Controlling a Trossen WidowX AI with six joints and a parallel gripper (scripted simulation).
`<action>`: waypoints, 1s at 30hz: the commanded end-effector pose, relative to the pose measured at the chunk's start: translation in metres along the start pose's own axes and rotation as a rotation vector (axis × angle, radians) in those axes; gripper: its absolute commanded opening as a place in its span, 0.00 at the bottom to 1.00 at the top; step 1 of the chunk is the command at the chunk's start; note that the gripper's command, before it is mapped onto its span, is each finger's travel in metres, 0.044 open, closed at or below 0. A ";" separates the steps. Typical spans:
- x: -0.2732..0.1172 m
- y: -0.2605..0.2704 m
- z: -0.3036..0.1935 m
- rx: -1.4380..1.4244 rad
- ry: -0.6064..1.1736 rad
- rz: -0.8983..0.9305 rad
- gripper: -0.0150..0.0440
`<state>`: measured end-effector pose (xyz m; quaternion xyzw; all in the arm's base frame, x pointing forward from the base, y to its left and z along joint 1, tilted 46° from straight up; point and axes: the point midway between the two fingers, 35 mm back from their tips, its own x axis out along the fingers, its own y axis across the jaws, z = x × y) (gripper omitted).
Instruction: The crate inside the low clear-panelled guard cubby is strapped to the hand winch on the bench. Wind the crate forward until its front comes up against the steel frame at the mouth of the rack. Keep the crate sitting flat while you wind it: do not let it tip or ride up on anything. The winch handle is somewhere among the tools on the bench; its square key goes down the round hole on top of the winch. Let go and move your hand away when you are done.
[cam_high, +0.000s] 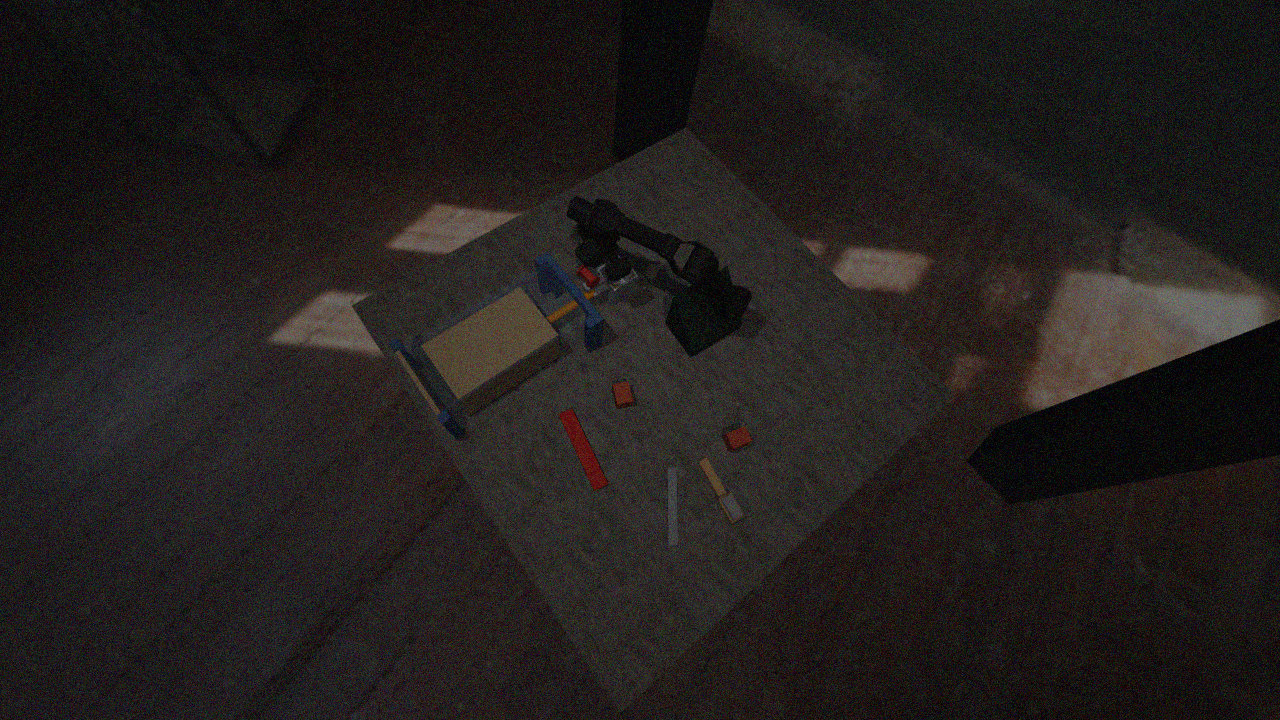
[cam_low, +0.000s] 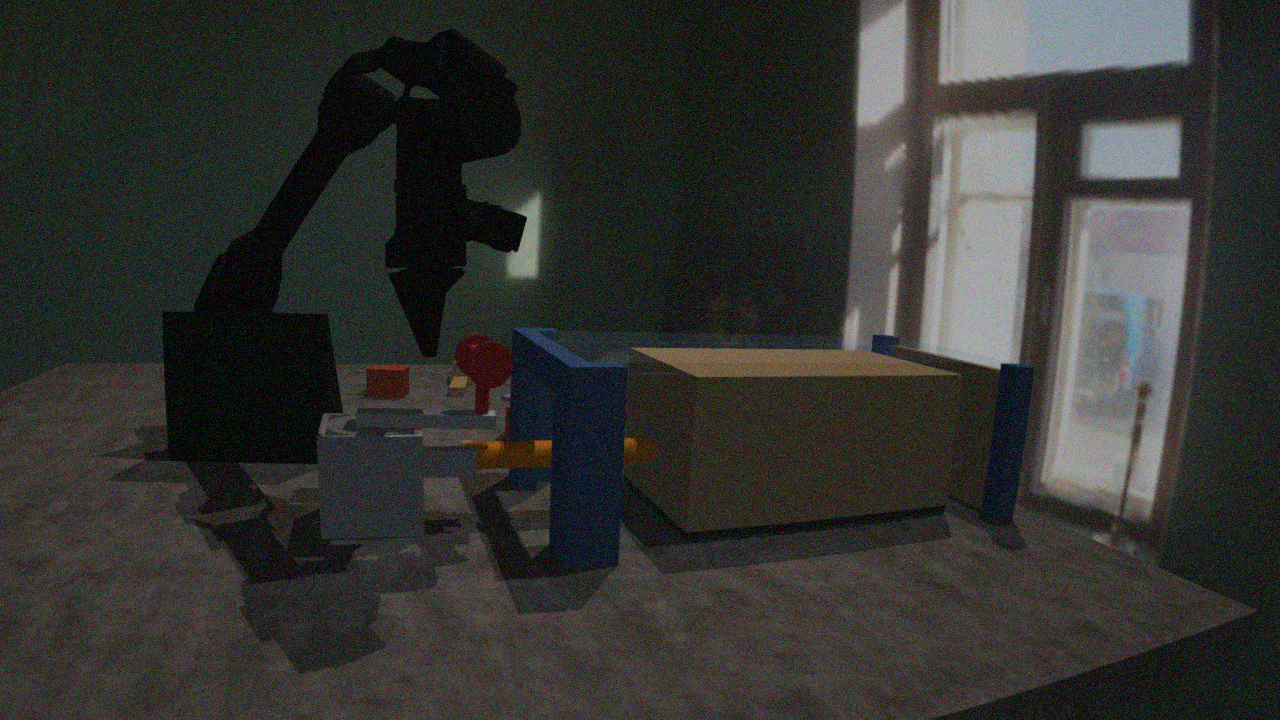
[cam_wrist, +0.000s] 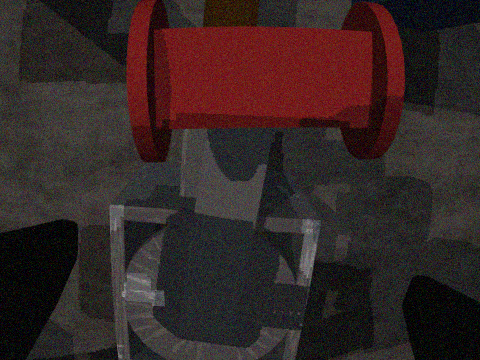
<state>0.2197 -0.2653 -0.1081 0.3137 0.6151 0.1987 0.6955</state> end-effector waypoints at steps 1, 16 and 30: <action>-0.053 0.003 -0.004 -0.003 0.043 0.017 1.00; -0.058 0.004 -0.003 0.000 0.031 0.009 0.73; -0.058 0.004 -0.003 0.000 0.031 0.009 0.25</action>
